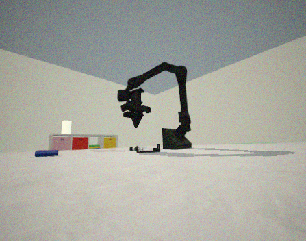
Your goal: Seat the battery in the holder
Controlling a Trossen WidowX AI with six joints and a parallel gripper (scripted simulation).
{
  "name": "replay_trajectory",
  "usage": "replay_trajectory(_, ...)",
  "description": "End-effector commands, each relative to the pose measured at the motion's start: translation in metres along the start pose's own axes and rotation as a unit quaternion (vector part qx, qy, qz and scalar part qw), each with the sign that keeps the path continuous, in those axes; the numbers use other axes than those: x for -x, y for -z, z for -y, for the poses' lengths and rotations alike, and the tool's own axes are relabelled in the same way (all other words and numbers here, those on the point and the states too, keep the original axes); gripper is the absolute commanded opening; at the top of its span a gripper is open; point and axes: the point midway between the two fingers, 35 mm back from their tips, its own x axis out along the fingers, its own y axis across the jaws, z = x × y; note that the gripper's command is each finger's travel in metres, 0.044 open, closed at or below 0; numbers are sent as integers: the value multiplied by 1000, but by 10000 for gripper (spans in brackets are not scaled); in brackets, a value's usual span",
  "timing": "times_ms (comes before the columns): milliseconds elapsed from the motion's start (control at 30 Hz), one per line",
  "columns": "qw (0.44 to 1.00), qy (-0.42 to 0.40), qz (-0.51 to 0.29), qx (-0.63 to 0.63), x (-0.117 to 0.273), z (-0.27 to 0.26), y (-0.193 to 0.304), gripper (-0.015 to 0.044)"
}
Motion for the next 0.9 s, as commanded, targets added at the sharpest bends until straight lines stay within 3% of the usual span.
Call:
replay_trajectory(0,1000,0,-5,5,3,-1,1,0)
replay_trajectory(200,1000,-1,-2,0,1,-1,1,0)
replay_trajectory(267,999,-1,-3,33,-2,0,0,53)
replay_trajectory(400,975,-1,-3,220,-18,6,-1,158)
replay_trajectory(500,932,-2,-3,364,-31,10,-1,229)
replay_trajectory(767,724,-3,-3,690,-64,19,0,229)
replay_trajectory(867,702,-4,-3,713,-67,20,1,229)
